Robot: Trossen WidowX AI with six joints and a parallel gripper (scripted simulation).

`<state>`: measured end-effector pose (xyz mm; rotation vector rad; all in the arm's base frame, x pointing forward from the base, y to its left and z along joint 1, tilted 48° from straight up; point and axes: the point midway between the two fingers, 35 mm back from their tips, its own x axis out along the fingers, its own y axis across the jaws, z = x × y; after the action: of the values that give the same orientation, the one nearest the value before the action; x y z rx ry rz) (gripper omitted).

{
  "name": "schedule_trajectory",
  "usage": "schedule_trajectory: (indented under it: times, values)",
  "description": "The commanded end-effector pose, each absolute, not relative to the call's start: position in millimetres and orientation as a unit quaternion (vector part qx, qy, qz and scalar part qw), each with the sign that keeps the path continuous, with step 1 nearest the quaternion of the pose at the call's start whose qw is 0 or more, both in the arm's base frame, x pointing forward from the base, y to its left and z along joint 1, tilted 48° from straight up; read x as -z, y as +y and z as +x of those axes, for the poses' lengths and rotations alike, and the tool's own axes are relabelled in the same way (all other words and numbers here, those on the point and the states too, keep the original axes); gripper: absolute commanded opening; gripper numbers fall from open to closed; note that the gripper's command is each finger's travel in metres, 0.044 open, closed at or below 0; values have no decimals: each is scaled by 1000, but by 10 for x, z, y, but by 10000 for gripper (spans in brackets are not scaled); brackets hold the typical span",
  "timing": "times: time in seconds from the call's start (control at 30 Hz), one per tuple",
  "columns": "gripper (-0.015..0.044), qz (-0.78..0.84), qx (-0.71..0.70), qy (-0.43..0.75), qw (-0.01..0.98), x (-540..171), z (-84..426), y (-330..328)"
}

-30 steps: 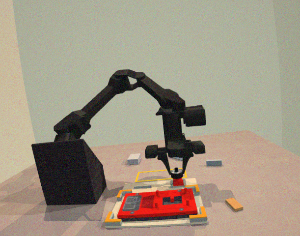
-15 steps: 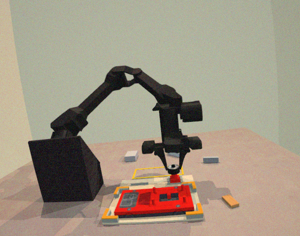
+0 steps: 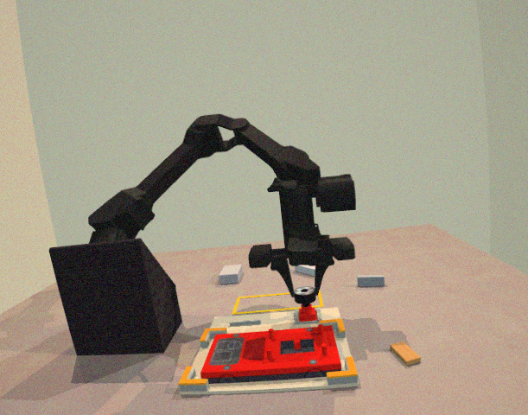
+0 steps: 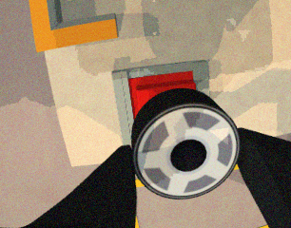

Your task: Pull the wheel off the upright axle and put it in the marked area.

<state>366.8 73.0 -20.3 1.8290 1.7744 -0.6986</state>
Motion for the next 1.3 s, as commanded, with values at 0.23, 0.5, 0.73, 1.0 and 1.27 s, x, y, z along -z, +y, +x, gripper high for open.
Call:
schedule_trajectory:
  times: [0.23, 0.5, 0.73, 1.0, 1.27]
  values:
    - [0, 673, 254, 648, 250, 142, 3677, 673]
    - [0, 674, 255, 647, 250, 125, 3676, 653]
    - [0, 674, 255, 647, 249, 110, 3675, 635]
    - [0, 674, 255, 647, 249, 93, 3673, 616]
    - [0, 675, 255, 646, 249, 75, 3671, 596]
